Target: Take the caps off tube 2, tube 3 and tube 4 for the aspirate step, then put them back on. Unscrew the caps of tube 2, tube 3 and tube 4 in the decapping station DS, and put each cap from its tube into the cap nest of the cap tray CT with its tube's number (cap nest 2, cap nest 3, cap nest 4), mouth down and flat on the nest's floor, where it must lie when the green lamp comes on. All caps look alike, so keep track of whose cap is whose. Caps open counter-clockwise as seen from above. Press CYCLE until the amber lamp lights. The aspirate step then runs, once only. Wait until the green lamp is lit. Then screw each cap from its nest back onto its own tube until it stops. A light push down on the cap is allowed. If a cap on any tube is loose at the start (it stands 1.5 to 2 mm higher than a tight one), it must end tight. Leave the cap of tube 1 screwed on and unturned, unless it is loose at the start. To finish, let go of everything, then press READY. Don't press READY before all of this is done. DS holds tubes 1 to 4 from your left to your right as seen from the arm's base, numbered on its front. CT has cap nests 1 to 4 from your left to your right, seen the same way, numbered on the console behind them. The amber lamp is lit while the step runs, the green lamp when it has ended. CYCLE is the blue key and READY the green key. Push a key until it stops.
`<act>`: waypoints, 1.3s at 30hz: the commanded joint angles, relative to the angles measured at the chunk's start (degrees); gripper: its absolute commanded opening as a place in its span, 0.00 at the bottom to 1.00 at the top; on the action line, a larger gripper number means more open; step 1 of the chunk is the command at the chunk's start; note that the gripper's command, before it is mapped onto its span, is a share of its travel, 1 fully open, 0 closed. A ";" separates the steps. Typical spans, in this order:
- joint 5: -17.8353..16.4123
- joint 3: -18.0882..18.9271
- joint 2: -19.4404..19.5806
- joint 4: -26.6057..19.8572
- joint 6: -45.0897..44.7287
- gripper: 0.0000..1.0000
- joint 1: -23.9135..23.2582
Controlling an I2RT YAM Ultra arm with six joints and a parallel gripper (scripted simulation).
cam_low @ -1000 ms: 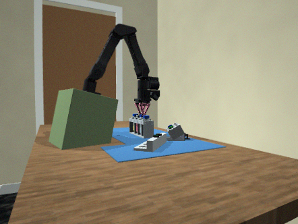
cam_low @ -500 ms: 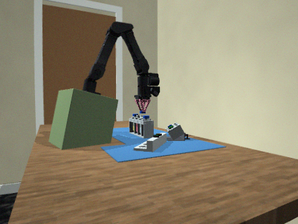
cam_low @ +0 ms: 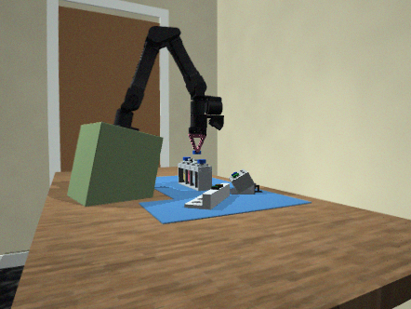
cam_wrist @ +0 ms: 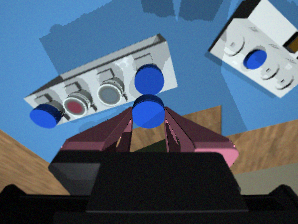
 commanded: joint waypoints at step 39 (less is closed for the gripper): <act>-7.46 13.42 14.69 -4.04 -21.66 0.00 -47.79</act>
